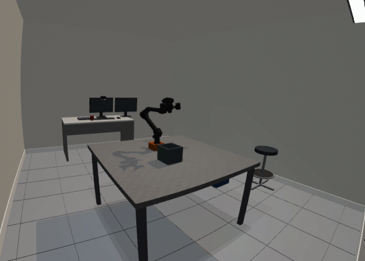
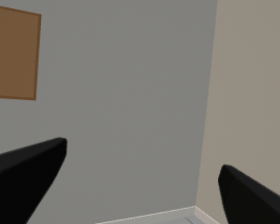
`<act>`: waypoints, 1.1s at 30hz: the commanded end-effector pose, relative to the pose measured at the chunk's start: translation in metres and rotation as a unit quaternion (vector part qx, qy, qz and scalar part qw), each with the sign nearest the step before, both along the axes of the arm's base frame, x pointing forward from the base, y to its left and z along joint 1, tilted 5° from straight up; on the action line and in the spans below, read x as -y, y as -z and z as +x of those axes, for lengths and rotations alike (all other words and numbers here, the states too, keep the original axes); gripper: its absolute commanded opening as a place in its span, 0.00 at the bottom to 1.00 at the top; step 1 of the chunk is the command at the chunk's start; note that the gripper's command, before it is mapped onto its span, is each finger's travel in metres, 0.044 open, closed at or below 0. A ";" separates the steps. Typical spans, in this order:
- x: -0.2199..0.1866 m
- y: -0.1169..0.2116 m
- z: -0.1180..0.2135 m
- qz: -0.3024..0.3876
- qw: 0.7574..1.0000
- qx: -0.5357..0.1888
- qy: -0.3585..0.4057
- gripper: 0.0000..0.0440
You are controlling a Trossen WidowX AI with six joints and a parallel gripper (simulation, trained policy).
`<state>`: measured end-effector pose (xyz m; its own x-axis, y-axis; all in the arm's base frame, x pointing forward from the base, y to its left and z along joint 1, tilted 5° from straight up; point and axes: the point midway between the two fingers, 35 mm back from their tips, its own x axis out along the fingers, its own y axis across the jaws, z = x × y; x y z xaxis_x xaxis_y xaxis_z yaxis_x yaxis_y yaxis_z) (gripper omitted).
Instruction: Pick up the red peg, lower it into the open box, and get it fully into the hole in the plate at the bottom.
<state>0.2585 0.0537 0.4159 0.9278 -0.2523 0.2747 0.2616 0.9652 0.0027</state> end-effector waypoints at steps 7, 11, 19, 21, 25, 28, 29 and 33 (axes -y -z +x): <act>-0.011 0.008 0.013 0.049 0.997 -0.017 -0.066 1.00; -0.019 0.018 0.020 0.086 0.990 -0.039 -0.107 1.00; -0.034 0.047 0.027 0.156 0.966 -0.110 -0.172 1.00; -0.037 0.056 0.028 0.174 0.958 -0.133 -0.184 1.00; -0.043 0.077 0.027 0.208 0.940 -0.182 -0.201 1.00; -0.047 0.093 0.025 0.235 0.923 -0.221 -0.209 1.00; -0.049 0.099 0.024 0.244 0.917 -0.235 -0.211 1.00; -0.053 0.122 0.019 0.282 0.890 -0.290 -0.212 1.00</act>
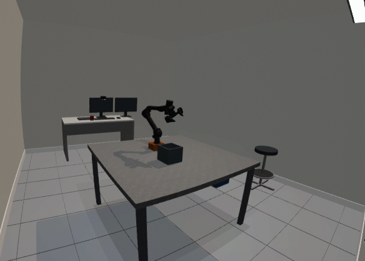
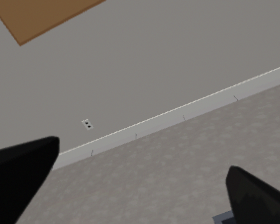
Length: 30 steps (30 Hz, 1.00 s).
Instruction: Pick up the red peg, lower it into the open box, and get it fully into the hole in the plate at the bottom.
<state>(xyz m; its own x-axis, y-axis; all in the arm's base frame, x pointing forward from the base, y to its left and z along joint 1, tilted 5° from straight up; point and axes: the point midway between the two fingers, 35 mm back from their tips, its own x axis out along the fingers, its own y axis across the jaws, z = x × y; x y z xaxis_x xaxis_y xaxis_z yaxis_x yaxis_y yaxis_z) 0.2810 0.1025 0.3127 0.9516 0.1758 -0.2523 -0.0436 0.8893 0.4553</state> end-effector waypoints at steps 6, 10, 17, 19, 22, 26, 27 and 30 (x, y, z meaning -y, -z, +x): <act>-0.010 0.051 -0.016 0.068 0.986 -0.150 -0.015 1.00; -0.014 0.072 -0.027 0.096 0.972 -0.215 -0.011 1.00; -0.018 0.105 -0.048 0.142 0.936 -0.323 0.012 1.00; -0.019 0.113 -0.055 0.154 0.923 -0.352 0.022 1.00; -0.021 0.126 -0.065 0.171 0.902 -0.395 0.039 1.00; -0.023 0.140 -0.080 0.190 0.871 -0.449 0.065 1.00; -0.024 0.144 -0.084 0.195 0.862 -0.462 0.073 1.00; -0.026 0.154 -0.095 0.206 0.836 -0.499 0.096 1.00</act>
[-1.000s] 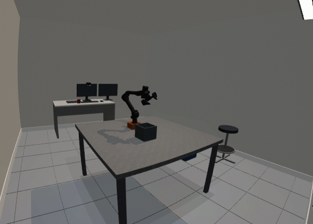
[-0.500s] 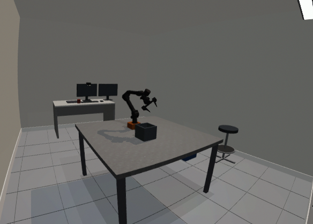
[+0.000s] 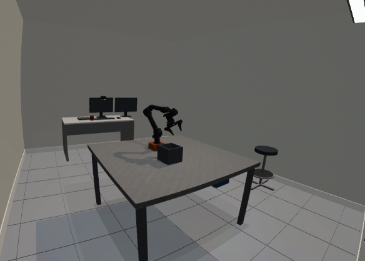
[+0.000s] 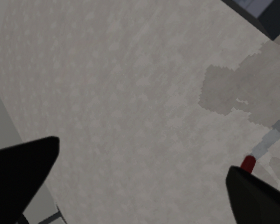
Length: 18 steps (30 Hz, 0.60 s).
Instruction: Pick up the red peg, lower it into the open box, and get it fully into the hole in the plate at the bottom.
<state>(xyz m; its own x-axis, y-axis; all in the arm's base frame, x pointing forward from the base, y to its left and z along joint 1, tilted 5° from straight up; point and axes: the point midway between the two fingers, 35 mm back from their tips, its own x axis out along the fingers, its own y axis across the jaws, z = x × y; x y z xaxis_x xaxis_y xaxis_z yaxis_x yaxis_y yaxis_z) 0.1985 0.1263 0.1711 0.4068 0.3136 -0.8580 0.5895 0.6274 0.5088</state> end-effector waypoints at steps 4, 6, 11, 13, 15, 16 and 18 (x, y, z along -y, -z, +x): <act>-0.005 0.024 -0.027 0.011 0.992 -0.115 0.049 1.00; -0.006 0.029 -0.034 0.011 0.988 -0.142 0.063 1.00; -0.009 0.041 -0.049 0.003 0.975 -0.202 0.097 1.00; -0.010 0.046 -0.054 -0.002 0.969 -0.222 0.110 1.00; -0.010 0.050 -0.058 -0.009 0.963 -0.239 0.122 1.00; -0.011 0.052 -0.060 -0.013 0.961 -0.246 0.127 1.00; -0.011 0.057 -0.064 -0.022 0.956 -0.260 0.136 1.00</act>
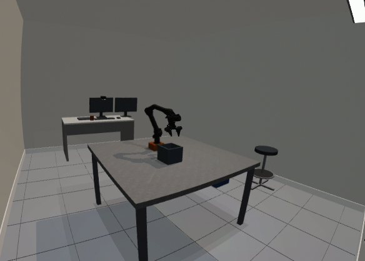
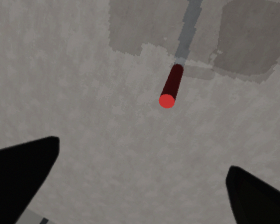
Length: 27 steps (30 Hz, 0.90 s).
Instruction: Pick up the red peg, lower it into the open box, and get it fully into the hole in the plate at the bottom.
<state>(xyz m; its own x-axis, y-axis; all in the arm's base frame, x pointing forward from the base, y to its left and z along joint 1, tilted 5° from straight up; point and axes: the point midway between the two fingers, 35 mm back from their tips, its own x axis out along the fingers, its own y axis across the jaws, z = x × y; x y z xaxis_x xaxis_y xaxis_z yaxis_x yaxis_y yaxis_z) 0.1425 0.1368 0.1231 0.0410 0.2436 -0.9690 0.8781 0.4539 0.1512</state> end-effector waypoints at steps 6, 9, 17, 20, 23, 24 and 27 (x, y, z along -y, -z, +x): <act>0.000 0.023 -0.016 -0.043 0.996 -0.067 0.031 1.00; 0.000 0.030 -0.018 -0.058 0.995 -0.078 0.033 1.00; 0.002 0.051 -0.020 -0.094 0.990 -0.095 0.033 1.00; 0.003 0.061 -0.020 -0.106 0.989 -0.098 0.033 1.00; 0.004 0.070 -0.020 -0.116 0.988 -0.100 0.033 0.99; 0.004 0.074 -0.020 -0.119 0.987 -0.100 0.033 0.99; 0.005 0.083 -0.019 -0.126 0.986 -0.100 0.033 0.98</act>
